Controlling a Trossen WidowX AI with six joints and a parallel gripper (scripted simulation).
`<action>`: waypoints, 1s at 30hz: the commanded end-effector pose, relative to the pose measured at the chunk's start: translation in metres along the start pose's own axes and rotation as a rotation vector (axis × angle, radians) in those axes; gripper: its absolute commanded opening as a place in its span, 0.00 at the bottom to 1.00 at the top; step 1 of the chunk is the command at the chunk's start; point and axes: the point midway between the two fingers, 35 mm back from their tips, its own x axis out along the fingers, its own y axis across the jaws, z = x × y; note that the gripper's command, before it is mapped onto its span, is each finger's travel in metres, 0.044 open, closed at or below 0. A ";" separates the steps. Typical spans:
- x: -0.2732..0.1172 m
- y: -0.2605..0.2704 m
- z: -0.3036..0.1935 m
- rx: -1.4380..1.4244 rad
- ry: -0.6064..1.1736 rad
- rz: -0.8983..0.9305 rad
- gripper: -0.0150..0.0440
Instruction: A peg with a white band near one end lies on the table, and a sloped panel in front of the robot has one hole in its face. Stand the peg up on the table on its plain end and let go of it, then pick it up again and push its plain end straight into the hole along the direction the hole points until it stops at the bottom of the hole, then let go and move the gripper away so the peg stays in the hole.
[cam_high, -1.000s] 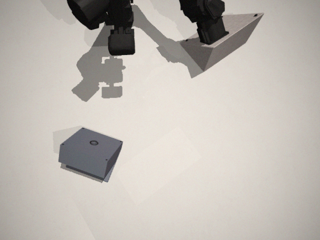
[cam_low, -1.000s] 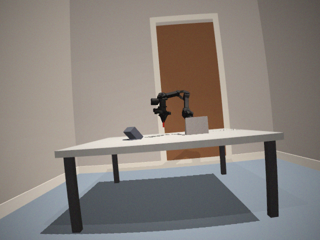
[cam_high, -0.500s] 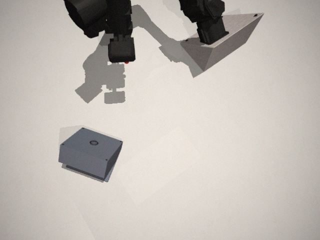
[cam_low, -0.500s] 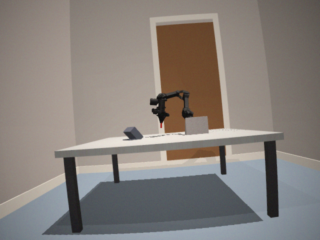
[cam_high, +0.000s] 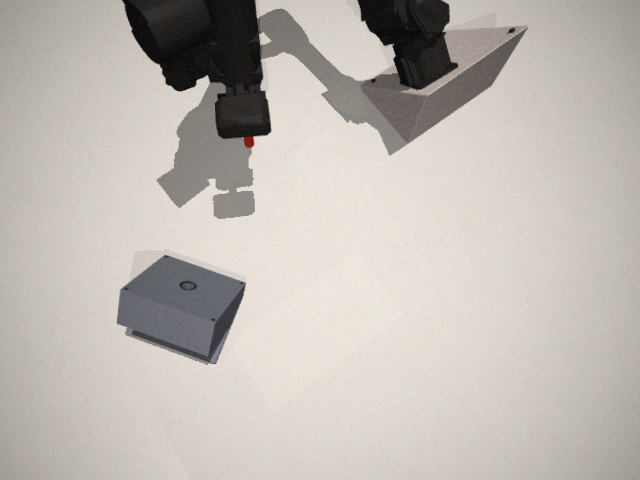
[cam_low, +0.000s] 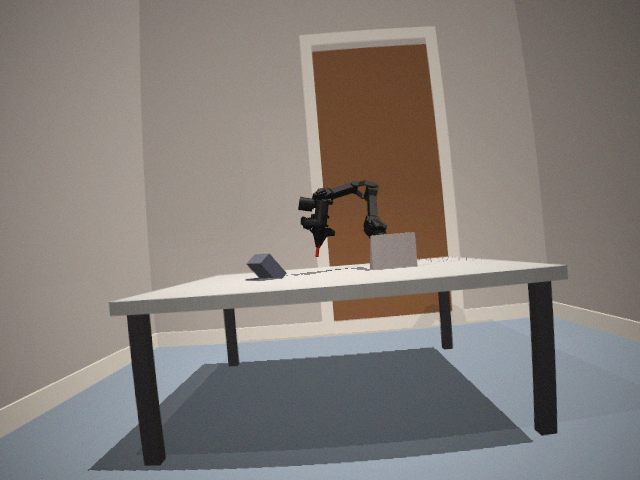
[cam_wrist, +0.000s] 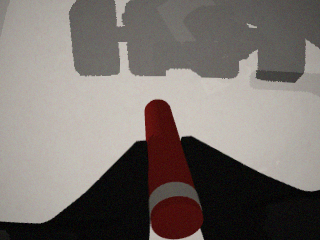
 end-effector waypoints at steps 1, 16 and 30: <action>0.003 0.007 0.001 -0.018 -0.007 0.031 0.25; 0.010 0.029 0.009 -0.066 -0.054 0.125 0.25; 0.014 0.048 0.018 -0.115 -0.110 0.210 0.25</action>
